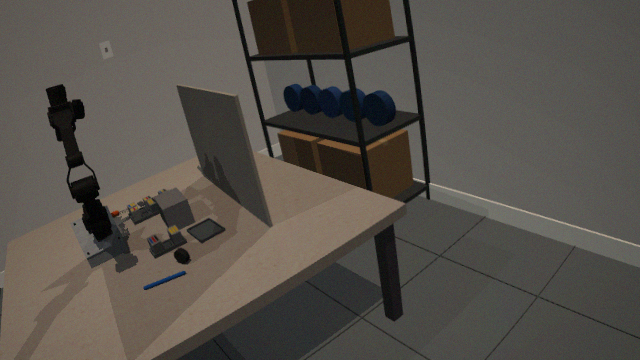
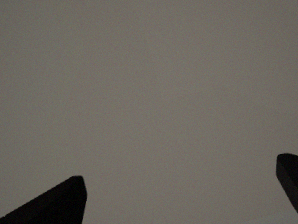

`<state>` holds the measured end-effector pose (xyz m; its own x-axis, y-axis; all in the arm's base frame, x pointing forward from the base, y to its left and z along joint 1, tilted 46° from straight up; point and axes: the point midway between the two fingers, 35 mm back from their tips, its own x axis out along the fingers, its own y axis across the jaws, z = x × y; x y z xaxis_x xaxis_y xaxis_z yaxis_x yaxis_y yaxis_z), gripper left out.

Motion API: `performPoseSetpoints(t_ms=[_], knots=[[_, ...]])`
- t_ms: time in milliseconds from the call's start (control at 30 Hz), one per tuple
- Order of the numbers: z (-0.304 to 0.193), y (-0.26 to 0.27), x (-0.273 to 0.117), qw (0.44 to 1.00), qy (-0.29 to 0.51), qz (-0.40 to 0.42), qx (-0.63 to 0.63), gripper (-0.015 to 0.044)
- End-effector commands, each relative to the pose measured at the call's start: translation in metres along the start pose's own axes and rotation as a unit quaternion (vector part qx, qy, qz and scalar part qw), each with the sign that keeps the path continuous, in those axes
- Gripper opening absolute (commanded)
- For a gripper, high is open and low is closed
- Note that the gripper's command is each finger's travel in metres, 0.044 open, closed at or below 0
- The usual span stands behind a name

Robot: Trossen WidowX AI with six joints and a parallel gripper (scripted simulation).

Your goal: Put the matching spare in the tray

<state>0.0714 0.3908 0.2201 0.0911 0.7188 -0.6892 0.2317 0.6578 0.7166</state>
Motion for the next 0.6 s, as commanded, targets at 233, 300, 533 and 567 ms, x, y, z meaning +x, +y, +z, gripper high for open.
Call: performPoseSetpoints(t_ms=[233,300,533,567], knots=[[0.012,-0.001,0.003,1.000,-0.017,-0.011,-0.002,0.0440],[0.044,-0.007,0.009,0.997,-0.062,-0.043,-0.007,0.0440],[0.162,-0.043,0.007,0.961,-0.197,-0.195,-0.023,0.0440],[0.178,-0.049,0.004,0.952,-0.210,-0.219,-0.024,0.0440]])
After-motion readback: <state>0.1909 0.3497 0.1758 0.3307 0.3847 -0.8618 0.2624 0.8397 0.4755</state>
